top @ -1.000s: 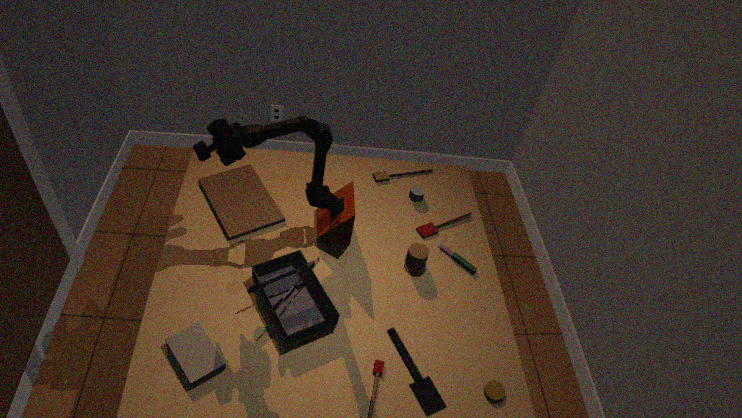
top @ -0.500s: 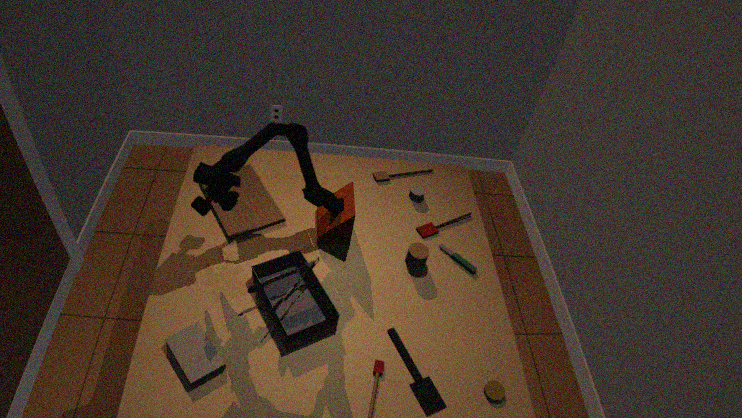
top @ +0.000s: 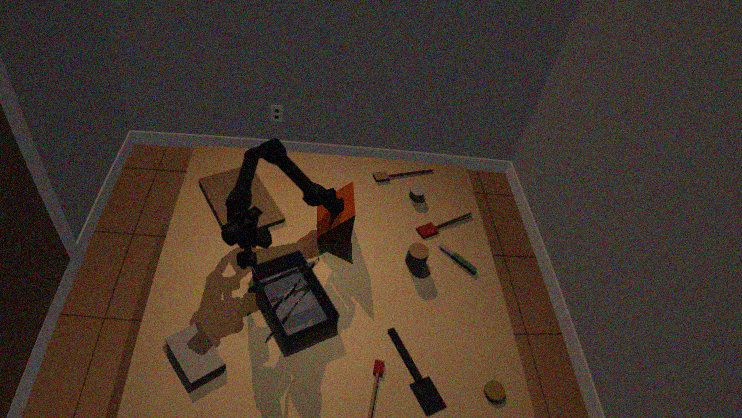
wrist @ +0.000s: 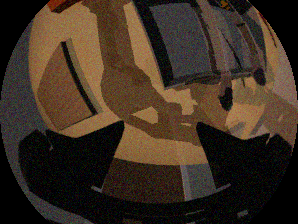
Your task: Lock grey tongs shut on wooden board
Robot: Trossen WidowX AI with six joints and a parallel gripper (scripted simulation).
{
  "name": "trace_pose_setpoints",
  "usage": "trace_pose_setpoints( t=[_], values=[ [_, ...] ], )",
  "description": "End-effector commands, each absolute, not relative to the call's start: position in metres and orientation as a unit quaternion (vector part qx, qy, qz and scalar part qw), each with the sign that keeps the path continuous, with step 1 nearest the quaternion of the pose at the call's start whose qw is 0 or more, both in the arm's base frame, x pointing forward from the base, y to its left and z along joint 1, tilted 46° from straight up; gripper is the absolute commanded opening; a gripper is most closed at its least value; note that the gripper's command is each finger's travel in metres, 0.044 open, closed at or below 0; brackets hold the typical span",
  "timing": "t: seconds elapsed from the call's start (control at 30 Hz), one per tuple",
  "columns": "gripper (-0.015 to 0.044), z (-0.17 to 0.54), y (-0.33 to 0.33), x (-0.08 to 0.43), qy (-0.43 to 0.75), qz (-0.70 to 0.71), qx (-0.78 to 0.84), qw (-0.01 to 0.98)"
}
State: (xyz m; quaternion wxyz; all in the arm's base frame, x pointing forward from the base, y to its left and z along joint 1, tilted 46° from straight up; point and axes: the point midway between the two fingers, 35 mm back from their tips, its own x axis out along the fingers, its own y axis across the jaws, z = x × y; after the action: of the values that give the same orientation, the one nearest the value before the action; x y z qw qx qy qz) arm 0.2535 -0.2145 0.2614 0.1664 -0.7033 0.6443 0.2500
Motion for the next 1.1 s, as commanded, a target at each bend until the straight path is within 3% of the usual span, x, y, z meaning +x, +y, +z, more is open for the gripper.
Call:
trace_pose_setpoints(
  t=[0.0, 0.27, 1.07],
  values=[
    [0.044, 0.227, -0.175, 0.284, 0.602, 0.331, -0.714, 0.133],
    [0.044, 0.161, -0.082, 0.312, 0.521, 0.478, -0.707, 0.016],
    [0.044, 0.151, -0.091, 0.324, 0.519, 0.481, -0.706, 0.014]
  ],
)
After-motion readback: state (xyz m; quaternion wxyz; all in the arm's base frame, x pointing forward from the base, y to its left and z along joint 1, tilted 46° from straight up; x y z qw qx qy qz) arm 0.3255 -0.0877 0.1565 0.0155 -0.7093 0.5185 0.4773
